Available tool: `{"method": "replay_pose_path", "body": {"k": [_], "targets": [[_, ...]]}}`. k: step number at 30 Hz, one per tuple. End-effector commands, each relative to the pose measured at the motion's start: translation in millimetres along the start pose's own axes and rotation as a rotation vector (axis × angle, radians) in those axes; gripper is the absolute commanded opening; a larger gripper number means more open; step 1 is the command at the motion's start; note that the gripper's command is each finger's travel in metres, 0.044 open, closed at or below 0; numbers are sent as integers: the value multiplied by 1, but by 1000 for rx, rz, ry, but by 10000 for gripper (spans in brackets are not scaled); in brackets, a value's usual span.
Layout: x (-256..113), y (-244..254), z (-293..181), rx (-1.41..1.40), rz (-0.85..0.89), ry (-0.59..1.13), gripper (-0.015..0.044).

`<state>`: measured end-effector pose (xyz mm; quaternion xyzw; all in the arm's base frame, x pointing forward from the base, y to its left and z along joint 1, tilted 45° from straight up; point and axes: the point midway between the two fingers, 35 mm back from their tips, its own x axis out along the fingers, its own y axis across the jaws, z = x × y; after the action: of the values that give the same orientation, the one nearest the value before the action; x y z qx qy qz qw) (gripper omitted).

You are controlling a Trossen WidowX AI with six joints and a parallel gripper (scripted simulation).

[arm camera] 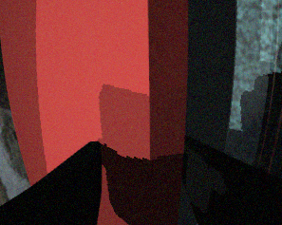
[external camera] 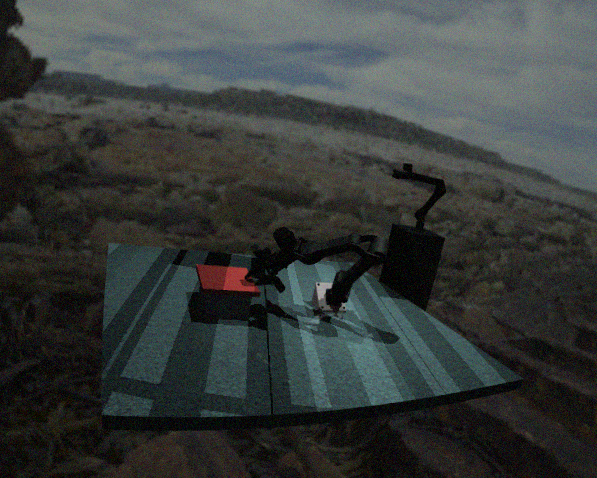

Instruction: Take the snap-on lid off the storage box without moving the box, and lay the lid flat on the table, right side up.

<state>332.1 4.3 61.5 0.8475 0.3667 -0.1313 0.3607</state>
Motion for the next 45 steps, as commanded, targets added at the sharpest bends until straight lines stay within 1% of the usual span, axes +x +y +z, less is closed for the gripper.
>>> {"method": "replay_pose_path", "body": {"k": [1, 45], "targets": [[-2, 2, 1, 0, 6, 0, 0], [-6, 8, 1, 1, 8, -1, 0]]}}
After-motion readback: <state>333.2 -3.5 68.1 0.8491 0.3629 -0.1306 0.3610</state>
